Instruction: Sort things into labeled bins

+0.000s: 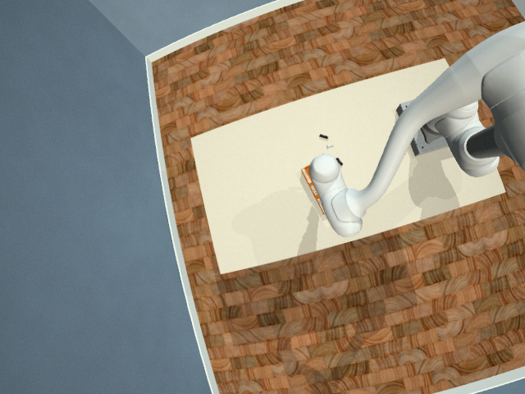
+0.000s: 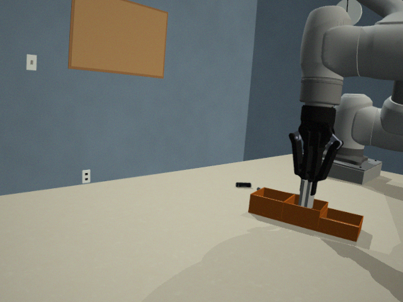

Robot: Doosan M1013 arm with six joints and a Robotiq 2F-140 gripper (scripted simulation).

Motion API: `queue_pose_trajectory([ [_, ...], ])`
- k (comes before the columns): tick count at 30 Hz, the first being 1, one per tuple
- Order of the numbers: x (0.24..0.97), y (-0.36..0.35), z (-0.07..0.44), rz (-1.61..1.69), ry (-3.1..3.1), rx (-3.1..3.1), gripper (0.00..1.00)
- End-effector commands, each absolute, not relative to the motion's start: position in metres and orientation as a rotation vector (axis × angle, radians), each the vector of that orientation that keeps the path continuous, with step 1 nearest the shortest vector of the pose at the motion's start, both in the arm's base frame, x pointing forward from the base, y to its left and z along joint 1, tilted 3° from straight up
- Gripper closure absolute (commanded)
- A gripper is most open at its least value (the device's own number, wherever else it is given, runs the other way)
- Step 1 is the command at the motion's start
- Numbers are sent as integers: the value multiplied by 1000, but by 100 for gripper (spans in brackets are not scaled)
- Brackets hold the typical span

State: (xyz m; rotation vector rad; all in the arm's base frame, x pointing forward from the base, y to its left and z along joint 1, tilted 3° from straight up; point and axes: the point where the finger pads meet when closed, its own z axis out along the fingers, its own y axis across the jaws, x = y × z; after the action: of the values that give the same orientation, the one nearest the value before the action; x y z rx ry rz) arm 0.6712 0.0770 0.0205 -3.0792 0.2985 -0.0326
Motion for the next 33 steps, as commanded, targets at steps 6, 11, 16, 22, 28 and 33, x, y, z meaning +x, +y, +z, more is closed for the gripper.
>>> queue_pose_trajectory([
  [6, 672, 78, 5, -33, 298, -3079, 95],
  [11, 672, 78, 5, -33, 298, -3079, 95],
  [16, 672, 78, 5, -33, 298, -3079, 95],
  [22, 672, 78, 5, -33, 298, -3079, 95],
  [28, 672, 78, 5, -33, 298, -3079, 95],
  [33, 672, 78, 5, -33, 298, -3079, 95],
])
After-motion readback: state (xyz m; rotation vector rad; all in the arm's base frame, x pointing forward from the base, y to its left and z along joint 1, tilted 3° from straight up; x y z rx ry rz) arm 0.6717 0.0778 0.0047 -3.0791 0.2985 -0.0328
